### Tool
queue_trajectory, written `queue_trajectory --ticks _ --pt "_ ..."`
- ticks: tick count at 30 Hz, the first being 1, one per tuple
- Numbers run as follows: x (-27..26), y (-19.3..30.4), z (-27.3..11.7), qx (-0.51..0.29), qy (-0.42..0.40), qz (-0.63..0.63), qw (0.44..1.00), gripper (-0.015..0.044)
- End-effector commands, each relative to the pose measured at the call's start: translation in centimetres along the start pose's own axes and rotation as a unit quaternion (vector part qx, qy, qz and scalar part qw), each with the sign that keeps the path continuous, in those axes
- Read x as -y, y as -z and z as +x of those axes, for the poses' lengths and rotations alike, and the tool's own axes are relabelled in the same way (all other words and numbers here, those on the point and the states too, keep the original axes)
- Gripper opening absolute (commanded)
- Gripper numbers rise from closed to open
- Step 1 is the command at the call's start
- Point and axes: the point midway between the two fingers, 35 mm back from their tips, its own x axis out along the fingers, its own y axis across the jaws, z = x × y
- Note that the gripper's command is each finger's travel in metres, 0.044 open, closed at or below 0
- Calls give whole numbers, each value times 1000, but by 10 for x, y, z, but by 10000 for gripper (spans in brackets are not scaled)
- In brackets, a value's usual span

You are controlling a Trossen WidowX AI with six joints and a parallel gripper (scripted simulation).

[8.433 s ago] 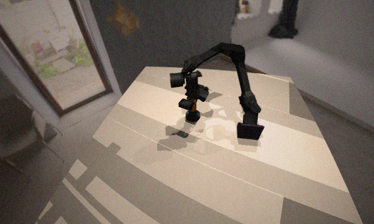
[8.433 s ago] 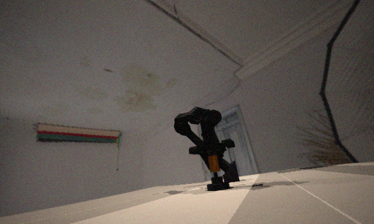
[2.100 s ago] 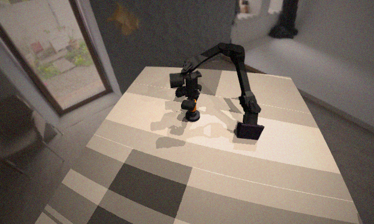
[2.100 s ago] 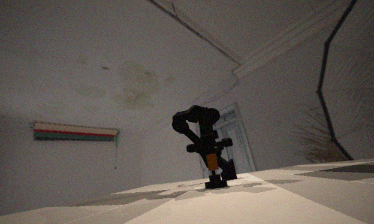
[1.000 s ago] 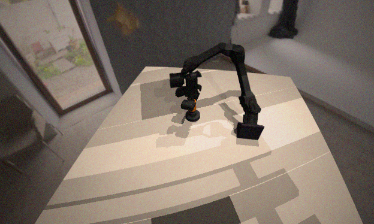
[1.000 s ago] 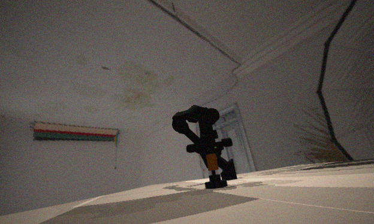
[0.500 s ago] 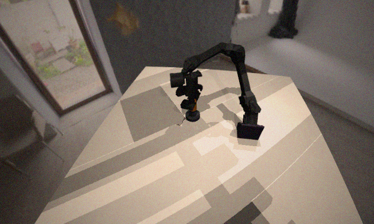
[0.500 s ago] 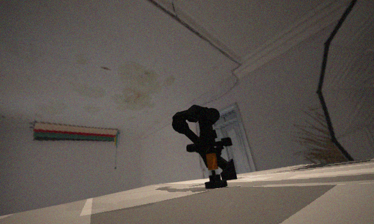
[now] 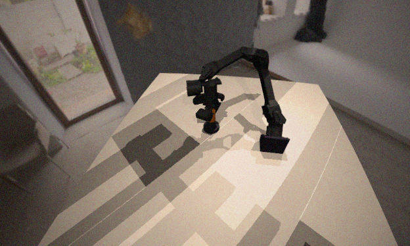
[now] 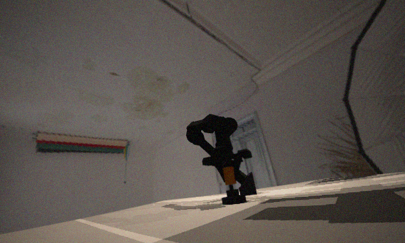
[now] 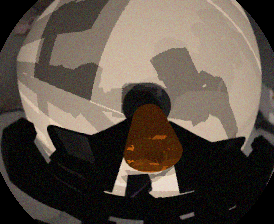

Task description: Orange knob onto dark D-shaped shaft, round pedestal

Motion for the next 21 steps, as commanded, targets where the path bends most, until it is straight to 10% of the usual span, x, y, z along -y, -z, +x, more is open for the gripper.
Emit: queue_trajectory --ticks 1,21 --pt "0 0 1 1 0 3 1000 0" --pt "-1 -3 -3 1 0 102 995 0"
